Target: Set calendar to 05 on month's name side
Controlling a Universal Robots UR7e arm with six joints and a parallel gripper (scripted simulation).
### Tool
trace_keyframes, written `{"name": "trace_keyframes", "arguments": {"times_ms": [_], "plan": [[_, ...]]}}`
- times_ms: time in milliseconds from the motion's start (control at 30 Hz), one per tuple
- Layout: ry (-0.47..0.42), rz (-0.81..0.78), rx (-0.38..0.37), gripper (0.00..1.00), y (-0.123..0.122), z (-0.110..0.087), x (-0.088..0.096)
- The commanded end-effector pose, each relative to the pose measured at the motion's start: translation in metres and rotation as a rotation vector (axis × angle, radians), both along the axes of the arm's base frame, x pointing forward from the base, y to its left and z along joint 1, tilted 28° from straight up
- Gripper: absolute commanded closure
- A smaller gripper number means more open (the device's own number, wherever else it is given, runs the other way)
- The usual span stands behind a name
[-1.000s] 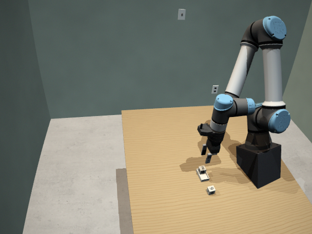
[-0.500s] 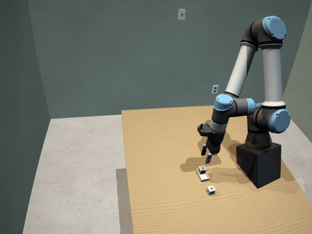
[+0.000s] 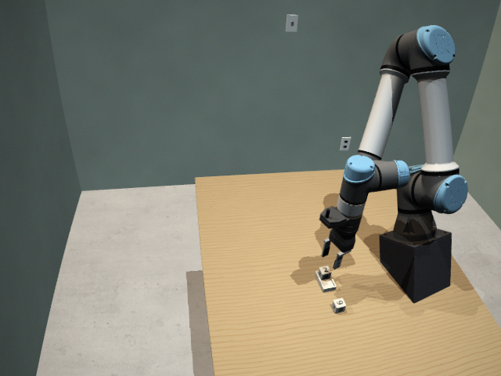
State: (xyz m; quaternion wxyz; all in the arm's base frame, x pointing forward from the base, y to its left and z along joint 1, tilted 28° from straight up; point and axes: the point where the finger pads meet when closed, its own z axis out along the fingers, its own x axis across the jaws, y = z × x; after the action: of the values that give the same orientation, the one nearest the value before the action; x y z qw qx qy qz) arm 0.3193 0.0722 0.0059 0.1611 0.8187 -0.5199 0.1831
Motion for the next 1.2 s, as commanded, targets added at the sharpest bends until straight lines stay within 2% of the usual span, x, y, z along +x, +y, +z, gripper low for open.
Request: {"name": "trace_keyframes", "arguments": {"times_ms": [0,167,267,333,733,800,867,1167], "plan": [[0.078,0.154,-0.022,0.00,0.013,-0.008,0.001],[0.142,0.277,-0.040,0.00,0.023,-0.015,0.001],[0.150,0.293,-0.042,0.00,0.024,-0.016,0.001],[0.199,0.387,-0.056,0.00,0.031,-0.021,0.000],[0.346,0.674,-0.100,0.00,0.053,-0.037,-0.004],[0.346,0.674,-0.100,0.00,0.053,-0.037,-0.004],[0.391,0.761,-0.114,0.00,0.059,-0.042,-0.006],[0.502,0.975,-0.148,0.00,0.073,-0.054,-0.012]]}}
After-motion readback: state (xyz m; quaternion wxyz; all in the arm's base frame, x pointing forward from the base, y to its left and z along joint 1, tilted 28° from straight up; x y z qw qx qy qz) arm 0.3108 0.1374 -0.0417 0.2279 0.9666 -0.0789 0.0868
